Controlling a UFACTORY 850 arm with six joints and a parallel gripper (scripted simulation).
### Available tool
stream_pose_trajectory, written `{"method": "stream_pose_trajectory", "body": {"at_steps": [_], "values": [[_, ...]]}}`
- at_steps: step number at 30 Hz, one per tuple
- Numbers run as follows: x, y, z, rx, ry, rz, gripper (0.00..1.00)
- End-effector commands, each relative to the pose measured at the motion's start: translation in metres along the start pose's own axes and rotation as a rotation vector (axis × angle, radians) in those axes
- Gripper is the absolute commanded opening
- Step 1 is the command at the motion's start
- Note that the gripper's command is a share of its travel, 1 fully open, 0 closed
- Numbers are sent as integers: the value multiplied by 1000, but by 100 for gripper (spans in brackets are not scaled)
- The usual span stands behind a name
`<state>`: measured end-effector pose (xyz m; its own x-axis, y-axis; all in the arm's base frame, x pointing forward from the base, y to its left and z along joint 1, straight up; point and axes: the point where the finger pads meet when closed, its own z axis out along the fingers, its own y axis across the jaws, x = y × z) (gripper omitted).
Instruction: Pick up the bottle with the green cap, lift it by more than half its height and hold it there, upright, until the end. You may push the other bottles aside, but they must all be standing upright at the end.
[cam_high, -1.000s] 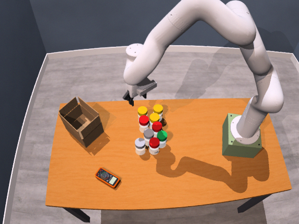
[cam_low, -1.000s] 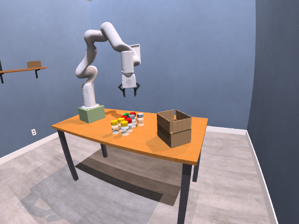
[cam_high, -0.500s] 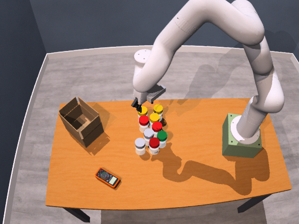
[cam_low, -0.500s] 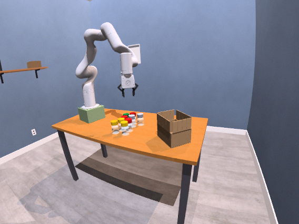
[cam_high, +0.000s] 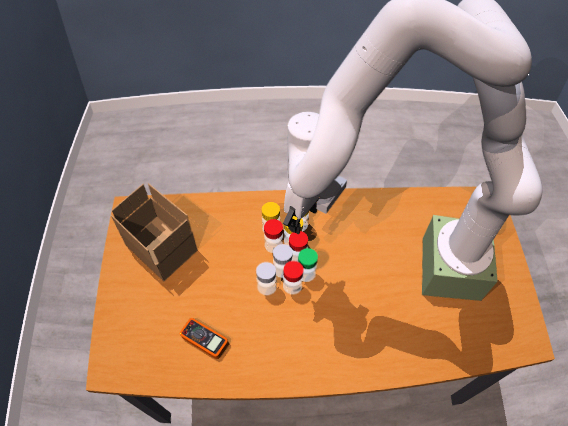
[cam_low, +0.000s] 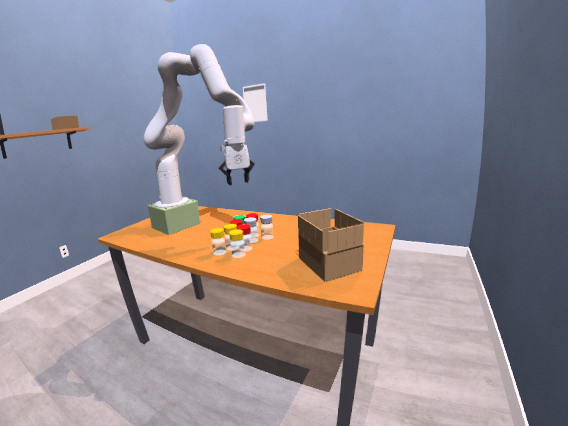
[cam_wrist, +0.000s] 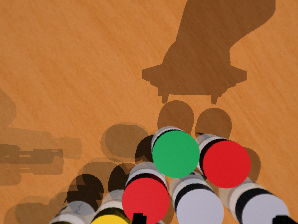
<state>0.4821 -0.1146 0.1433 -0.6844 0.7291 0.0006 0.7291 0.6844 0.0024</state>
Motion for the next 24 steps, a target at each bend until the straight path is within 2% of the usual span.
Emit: {"method": "stream_pose_trajectory", "body": {"at_steps": [1,8,16,24], "values": [[21,-1,2,-5,-2,-49,79],[45,-5,5,-5,-1,-104,79],[53,-7,7,-5,0,-122,79],[51,-6,102,-3,-1,-120,79]]}}
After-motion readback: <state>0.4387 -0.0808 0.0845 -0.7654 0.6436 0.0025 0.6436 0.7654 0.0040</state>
